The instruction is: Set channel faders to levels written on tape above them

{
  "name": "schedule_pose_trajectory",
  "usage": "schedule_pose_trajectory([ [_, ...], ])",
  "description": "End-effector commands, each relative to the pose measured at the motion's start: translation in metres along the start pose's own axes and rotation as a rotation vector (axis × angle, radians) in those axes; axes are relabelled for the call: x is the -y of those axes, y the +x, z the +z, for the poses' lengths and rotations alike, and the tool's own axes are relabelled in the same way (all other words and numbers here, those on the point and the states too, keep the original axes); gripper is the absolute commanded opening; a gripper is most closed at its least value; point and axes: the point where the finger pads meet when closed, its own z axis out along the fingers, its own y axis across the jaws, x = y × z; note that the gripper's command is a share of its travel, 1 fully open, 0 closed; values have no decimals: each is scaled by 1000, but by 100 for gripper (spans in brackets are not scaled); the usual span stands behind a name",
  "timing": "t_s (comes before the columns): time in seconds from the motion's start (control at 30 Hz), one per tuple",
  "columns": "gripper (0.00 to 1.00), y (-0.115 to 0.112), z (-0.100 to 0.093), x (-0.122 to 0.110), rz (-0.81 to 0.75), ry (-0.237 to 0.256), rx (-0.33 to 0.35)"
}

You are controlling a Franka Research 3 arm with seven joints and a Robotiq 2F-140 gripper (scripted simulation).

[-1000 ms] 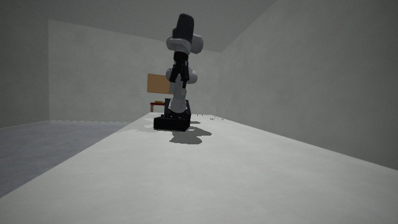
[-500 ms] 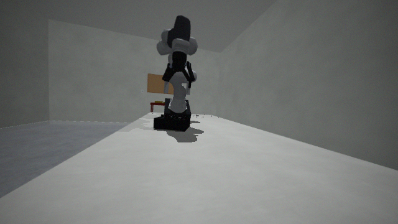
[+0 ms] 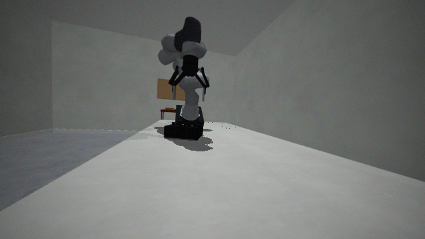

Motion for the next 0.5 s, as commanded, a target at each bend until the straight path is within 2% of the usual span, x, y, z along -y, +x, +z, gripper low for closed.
schedule_pose_trajectory([
  [0.0,100,-3,2,-8,-260,-7,22],
  [0.07,100,-6,15,-15,-194,-6,23],
  [0.2,100,-21,58,-45,53,-10,21],
  [0.27,100,-24,63,-49,81,-11,21],
  [0.3,0,-24,63,-49,81,-11,21],
  [0.47,0,-24,63,-49,81,-11,21],
])
